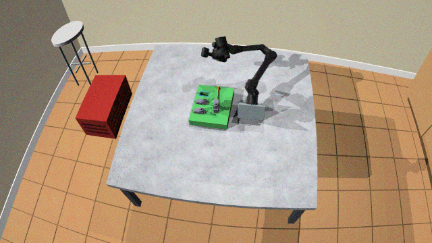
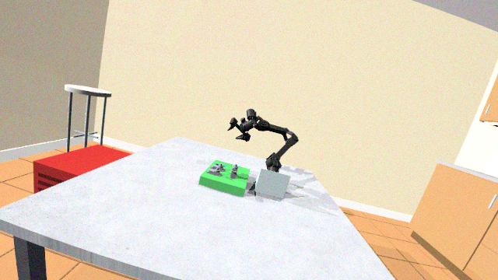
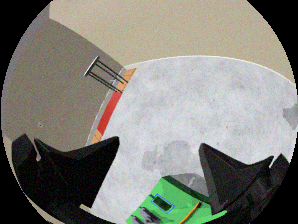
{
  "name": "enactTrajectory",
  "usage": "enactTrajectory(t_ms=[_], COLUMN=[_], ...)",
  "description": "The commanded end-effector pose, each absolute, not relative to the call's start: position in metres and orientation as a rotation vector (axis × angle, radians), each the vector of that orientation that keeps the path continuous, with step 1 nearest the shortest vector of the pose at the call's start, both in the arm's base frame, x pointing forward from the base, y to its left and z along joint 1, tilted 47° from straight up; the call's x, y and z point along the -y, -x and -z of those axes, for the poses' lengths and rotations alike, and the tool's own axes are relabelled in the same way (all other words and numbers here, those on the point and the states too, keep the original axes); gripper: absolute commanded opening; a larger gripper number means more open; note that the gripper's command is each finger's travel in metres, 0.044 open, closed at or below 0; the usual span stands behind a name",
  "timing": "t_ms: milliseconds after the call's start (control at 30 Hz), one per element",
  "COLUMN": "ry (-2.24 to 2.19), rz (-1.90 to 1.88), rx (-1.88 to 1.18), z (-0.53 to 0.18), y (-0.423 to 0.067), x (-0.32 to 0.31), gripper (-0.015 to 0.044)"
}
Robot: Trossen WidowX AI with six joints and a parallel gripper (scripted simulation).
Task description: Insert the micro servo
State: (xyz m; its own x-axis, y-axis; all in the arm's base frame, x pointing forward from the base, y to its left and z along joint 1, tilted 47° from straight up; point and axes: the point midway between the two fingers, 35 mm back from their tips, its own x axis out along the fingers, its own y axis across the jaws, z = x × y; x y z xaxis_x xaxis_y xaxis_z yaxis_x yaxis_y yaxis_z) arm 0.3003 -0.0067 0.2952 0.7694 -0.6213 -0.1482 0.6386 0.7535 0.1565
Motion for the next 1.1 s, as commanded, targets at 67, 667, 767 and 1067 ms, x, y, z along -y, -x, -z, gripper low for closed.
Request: enactTrajectory(t_ms=[67,667,767,1067], ry=[-0.209,-0.436,-0.467,-0.523], rz=[0.679,0.644,0.682,0.866], rx=[-0.100,-0.482,-0.548,-0.693], z=[-0.292,-0.169,-0.148,-0.095], y=[-0.302,-0.317,-0.310,-0.278], x=[0.003,-0.079,-0.090,-0.111], gripper=[0.0440,0.0440,0.0440,0.0440])
